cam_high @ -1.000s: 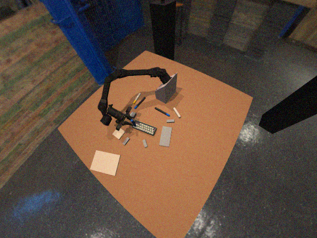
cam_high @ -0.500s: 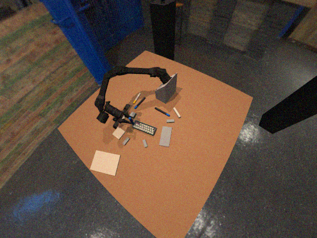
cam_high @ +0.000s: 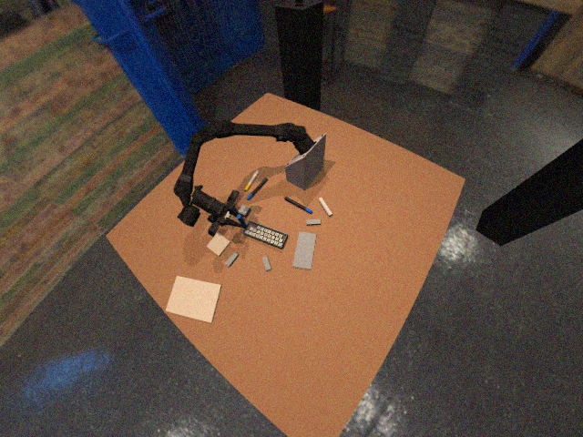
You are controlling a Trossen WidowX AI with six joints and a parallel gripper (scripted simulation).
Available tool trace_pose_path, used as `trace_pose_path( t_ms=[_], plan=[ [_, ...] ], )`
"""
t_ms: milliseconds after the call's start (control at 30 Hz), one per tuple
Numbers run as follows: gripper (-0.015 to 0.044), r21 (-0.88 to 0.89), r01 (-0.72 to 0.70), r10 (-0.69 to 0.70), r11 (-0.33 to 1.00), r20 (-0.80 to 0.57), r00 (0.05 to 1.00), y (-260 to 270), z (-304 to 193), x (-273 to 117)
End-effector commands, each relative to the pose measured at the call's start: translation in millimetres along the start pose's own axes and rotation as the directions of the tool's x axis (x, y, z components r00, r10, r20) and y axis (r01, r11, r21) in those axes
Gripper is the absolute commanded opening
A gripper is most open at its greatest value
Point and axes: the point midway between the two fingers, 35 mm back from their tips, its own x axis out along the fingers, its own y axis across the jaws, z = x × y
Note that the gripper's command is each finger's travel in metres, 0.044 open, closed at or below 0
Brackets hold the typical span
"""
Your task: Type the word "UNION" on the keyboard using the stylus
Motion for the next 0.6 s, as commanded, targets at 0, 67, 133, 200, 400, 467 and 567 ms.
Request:
trace_pose_path(
  t_ms=[0,67,133,200,400,467,567],
  plan=[
    [0.0,0.0,-0.001,0.001,1.0,0.0,1.0,0.1,-1.6,2.9],
    [0.0,0.001,0.0,0.0,1.0,-0.001,1.0,-0.3,-4.3,7.6],
    [0.0,0.002,0.001,-0.001,1.0,-0.002,1.0,-1.1,-8.0,14.0],
    [0.0,0.003,0.001,-0.001,1.0,-0.003,1.0,-2.1,-11.8,20.7],
    [0.0,0.005,0.004,-0.004,1.0,-0.006,1.0,-6.6,-23.6,40.7],
    [0.0,0.006,0.005,-0.005,1.0,-0.007,1.0,-8.6,-27.6,47.3],
    [0.0,0.008,0.007,-0.007,1.0,-0.009,1.0,-12.2,-33.6,57.1]
  ],
)
